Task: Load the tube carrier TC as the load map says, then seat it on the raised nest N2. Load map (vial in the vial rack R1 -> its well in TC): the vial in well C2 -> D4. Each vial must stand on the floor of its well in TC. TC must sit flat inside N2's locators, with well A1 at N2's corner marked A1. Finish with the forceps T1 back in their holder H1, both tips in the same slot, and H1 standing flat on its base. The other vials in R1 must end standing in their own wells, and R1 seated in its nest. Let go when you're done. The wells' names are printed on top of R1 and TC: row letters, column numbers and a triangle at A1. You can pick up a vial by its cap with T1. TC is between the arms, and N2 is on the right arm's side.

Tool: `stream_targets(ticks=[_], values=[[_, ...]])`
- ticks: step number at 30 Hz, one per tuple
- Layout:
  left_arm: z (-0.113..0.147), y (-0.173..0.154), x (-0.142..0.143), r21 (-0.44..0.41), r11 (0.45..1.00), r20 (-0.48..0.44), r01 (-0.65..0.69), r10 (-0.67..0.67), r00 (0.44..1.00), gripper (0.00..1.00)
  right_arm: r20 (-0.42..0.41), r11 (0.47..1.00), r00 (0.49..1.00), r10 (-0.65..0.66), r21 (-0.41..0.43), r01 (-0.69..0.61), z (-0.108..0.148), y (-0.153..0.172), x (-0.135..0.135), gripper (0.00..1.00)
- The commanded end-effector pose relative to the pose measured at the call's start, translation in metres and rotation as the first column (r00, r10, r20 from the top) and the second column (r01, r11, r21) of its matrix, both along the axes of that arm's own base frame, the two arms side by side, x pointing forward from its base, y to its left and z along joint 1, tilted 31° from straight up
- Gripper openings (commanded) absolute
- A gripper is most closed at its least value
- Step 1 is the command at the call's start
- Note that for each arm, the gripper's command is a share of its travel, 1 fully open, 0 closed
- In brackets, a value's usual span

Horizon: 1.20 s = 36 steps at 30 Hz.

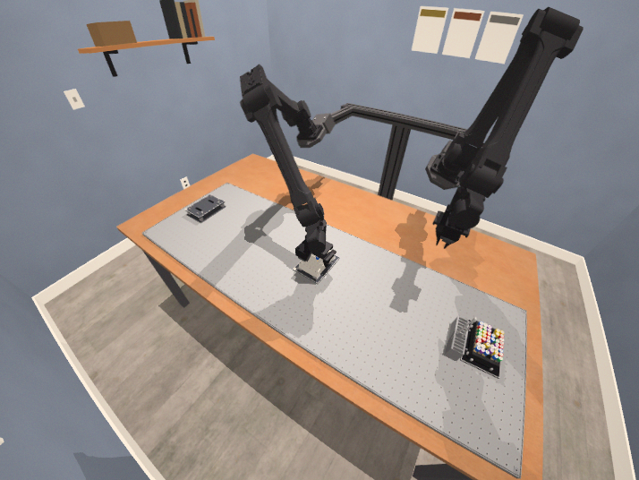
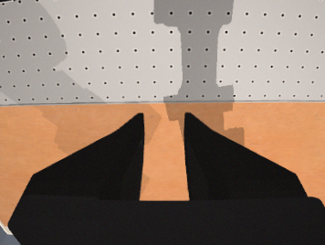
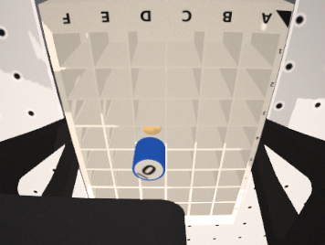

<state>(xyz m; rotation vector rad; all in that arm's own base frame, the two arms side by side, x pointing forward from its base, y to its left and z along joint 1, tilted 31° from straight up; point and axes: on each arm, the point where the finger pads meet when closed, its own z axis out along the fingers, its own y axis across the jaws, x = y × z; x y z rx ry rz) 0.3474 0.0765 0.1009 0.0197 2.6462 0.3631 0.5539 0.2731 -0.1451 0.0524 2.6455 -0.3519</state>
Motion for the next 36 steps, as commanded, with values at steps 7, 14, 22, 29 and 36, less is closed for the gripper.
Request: stream_targets(ticks=[7, 14, 22, 29, 36], values=[[0.0084, 0.0024, 0.007, -0.001, 1.0, 0.021, -0.012, 0.012, 1.0, 0.24, 0.016, 1.0, 1.0, 0.009, 0.01, -0.009, 0.0084, 0.0062, 0.0059, 0.91], [0.0084, 0.0024, 0.007, -0.001, 1.0, 0.021, -0.012, 0.012, 1.0, 0.24, 0.016, 1.0, 1.0, 0.009, 0.01, -0.009, 0.0084, 0.0062, 0.0059, 0.88], [0.0084, 0.0024, 0.007, -0.001, 1.0, 0.021, -0.012, 0.012, 1.0, 0.24, 0.016, 1.0, 1.0, 0.009, 0.01, -0.009, 0.0084, 0.0062, 0.0059, 0.81], [0.0084, 0.0024, 0.007, -0.001, 1.0, 0.021, -0.012, 0.012, 1.0, 0.24, 0.016, 1.0, 1.0, 0.009, 0.01, -0.009, 0.0084, 0.0062, 0.0059, 0.6], [0.0084, 0.0024, 0.007, -0.001, 1.0, 0.021, -0.012, 0.012, 1.0, 0.24, 0.016, 1.0, 1.0, 0.009, 0.01, -0.009, 0.0084, 0.0062, 0.0059, 0.39]])
